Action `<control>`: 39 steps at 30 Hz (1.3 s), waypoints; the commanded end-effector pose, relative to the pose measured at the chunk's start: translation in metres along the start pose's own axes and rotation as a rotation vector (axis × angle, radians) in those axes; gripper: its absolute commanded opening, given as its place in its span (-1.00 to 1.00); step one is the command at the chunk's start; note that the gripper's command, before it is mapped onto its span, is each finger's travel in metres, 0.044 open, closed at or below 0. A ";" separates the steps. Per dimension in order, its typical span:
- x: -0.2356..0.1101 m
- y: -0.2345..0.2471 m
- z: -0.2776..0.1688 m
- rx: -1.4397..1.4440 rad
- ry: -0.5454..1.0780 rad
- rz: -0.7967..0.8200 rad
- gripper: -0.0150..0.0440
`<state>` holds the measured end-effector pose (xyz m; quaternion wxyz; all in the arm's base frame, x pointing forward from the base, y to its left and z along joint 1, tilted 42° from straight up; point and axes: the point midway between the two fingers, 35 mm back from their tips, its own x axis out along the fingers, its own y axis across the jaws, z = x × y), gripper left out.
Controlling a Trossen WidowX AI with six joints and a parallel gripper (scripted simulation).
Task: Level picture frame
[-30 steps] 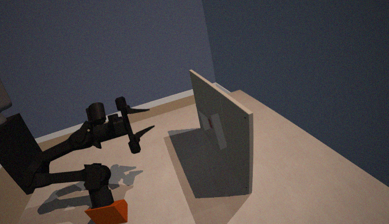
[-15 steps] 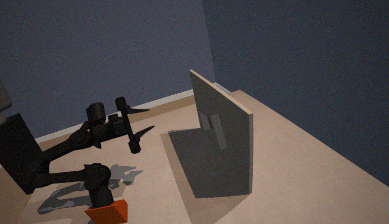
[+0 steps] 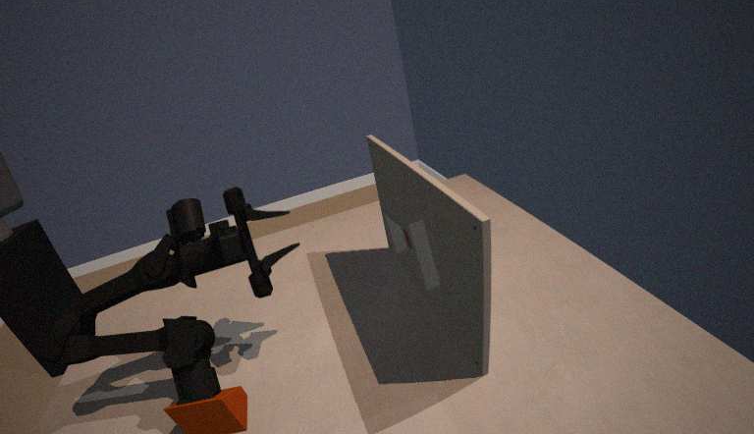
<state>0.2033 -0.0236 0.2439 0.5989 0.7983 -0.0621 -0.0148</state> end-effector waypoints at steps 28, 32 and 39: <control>0.000 0.000 0.000 -0.004 0.004 -0.002 0.39; 0.001 0.000 0.000 0.003 0.000 -0.001 0.39; 0.041 -0.011 -0.002 0.129 0.003 0.002 0.39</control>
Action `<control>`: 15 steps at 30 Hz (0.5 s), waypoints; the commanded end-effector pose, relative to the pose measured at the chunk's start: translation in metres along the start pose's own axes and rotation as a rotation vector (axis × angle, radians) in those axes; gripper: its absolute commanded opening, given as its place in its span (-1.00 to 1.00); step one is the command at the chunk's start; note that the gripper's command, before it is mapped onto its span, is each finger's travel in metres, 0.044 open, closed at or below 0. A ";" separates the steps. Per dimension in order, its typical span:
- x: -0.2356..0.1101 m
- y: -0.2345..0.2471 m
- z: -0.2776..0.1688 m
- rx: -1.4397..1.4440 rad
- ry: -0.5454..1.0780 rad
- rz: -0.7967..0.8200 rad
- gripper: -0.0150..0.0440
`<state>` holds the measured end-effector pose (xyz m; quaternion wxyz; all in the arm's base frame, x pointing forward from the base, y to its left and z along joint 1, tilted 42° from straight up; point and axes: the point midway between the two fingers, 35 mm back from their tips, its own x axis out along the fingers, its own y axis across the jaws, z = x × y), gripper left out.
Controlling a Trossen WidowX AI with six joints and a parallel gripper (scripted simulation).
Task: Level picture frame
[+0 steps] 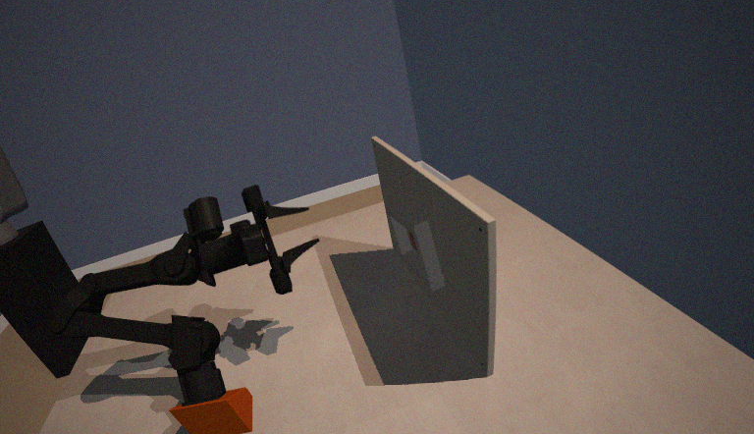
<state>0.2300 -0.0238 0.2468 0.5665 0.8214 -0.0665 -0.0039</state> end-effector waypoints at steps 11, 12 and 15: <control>0.045 -0.035 0.003 0.178 -0.005 -0.013 0.39; 0.045 -0.035 0.003 0.178 -0.005 -0.013 0.39; 0.042 -0.035 0.002 0.178 -0.005 -0.013 0.39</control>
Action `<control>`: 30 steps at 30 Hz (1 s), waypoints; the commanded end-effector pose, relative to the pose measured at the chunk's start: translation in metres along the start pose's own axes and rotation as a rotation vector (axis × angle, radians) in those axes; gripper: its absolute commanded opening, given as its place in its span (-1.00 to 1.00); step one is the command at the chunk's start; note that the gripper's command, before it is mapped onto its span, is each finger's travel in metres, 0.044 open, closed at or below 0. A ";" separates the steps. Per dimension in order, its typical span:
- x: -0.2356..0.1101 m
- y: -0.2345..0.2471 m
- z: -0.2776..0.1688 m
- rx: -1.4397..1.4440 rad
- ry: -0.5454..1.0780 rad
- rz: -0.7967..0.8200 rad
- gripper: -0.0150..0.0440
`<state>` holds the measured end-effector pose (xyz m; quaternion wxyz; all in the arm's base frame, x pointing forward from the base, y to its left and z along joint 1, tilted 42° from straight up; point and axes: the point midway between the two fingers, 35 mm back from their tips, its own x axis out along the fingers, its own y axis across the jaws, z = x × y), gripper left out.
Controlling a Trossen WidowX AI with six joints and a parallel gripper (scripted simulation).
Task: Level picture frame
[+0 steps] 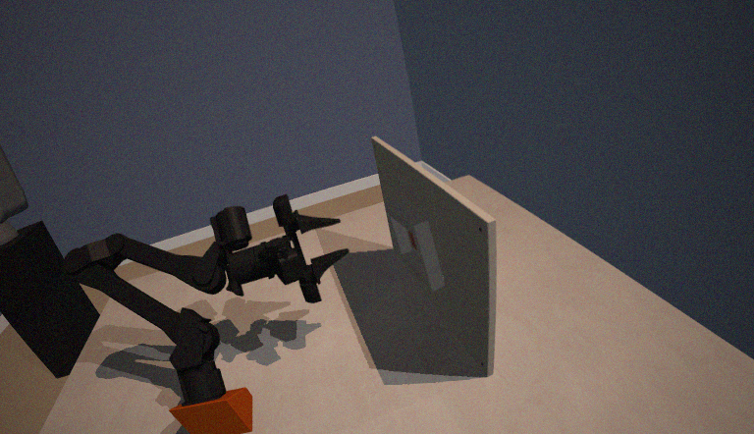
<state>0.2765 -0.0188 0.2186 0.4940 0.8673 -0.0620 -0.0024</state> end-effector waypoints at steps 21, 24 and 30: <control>0.074 0.000 0.000 0.007 -0.001 0.004 0.39; 0.079 -0.001 0.001 0.007 -0.001 0.004 0.39; 0.079 -0.001 0.001 0.007 -0.001 0.004 0.39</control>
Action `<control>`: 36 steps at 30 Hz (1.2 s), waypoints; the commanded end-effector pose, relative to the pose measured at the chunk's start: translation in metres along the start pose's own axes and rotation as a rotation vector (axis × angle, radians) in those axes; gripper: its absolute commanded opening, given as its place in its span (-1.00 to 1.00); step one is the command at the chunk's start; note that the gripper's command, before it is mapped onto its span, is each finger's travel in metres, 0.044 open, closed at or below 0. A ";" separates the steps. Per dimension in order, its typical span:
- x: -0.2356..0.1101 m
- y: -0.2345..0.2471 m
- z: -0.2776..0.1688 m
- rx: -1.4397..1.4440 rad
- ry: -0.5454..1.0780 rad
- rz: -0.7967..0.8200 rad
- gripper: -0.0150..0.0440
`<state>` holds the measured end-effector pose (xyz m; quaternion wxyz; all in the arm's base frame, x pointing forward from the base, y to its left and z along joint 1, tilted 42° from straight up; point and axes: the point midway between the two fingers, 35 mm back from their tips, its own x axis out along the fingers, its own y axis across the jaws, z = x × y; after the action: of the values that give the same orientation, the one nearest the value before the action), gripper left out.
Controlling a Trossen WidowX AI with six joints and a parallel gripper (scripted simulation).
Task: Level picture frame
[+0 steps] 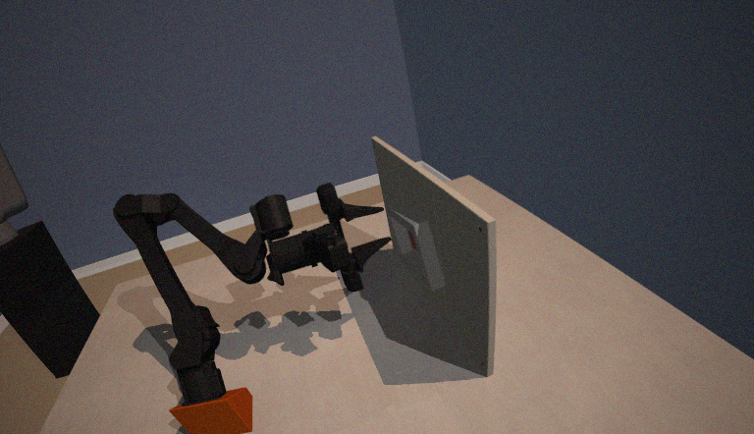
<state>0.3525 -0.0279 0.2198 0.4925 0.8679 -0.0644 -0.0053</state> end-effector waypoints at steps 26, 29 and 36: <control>0.028 0.002 -0.002 0.004 0.007 0.004 0.39; 0.033 0.002 -0.002 0.004 0.007 0.004 0.39; 0.042 0.002 -0.002 0.004 0.008 0.005 0.39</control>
<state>0.3905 -0.0322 0.2228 0.4926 0.8678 -0.0651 -0.0040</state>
